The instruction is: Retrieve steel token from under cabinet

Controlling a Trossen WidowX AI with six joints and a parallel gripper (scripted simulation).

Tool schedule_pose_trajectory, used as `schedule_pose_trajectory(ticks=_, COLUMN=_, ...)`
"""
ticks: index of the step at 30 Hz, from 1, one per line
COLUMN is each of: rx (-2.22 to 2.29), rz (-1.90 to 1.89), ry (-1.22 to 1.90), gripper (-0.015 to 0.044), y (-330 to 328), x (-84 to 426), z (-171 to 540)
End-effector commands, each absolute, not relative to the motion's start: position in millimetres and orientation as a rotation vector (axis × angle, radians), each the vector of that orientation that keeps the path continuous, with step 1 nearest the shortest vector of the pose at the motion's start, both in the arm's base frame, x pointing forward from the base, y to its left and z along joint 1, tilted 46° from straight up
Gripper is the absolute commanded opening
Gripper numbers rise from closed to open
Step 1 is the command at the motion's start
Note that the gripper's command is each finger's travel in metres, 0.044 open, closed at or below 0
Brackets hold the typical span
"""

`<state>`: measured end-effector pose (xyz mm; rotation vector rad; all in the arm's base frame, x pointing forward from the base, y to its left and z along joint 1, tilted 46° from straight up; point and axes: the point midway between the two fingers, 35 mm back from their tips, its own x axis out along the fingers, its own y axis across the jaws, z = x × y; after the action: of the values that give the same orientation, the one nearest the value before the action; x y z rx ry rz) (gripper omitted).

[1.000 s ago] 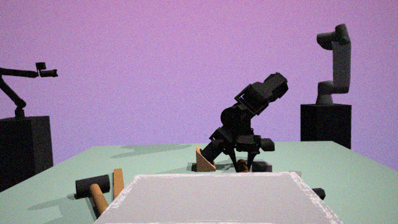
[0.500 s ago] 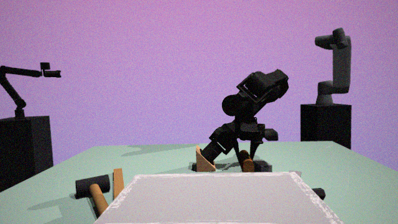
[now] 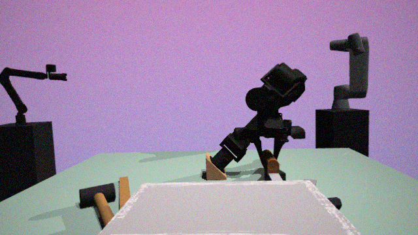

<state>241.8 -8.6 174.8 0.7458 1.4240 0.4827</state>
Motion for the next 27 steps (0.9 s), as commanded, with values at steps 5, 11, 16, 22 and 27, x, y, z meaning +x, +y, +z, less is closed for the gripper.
schedule_pose_trajectory(ticks=5, rx=0.746, rz=0.442, ry=1.377, gripper=0.0000, y=-19, x=241, z=189)
schedule_pose_trajectory(ticks=11, rx=0.738, rz=0.402, ry=1.336, gripper=0.0000, y=-28, x=237, z=197)
schedule_pose_trajectory(ticks=16, rx=0.734, rz=0.386, ry=1.319, gripper=0.0000, y=-32, x=234, z=199)
schedule_pose_trajectory(ticks=22, rx=0.732, rz=0.378, ry=1.311, gripper=0.0000, y=-41, x=229, z=193)
schedule_pose_trajectory(ticks=27, rx=0.732, rz=0.378, ry=1.311, gripper=0.0000, y=-49, x=225, z=186)
